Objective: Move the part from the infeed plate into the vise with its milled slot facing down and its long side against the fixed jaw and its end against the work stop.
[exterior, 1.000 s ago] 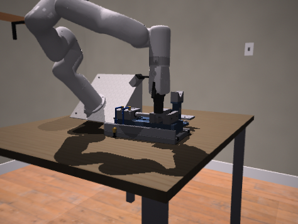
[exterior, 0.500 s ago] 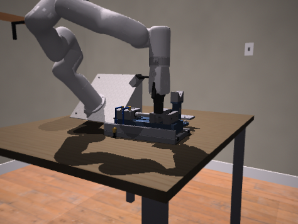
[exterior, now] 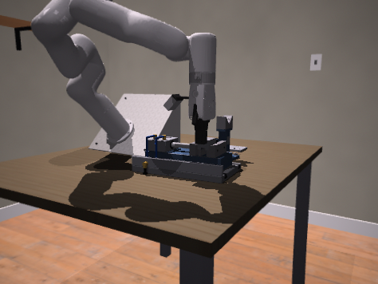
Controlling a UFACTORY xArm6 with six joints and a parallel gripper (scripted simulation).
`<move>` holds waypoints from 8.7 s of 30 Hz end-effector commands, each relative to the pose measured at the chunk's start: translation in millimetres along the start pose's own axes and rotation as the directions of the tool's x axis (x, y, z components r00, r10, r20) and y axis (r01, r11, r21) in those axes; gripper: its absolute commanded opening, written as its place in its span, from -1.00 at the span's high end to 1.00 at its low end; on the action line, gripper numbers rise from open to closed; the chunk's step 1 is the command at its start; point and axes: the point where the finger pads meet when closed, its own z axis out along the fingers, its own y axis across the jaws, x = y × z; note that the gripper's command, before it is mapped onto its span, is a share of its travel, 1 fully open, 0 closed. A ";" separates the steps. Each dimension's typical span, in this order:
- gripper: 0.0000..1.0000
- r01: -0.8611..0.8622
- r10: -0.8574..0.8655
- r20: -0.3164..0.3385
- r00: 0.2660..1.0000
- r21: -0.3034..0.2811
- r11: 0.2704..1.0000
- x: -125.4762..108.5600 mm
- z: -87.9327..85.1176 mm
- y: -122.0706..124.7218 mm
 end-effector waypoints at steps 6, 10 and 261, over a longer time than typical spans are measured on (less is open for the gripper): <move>1.00 -0.001 0.001 0.004 1.000 0.000 1.000 -1.0 -1.5 -0.4; 1.00 -0.001 0.001 0.004 1.000 0.000 1.000 -1.0 -1.5 -0.3; 1.00 -0.001 0.001 0.004 1.000 0.000 1.000 -1.0 -2.8 -0.4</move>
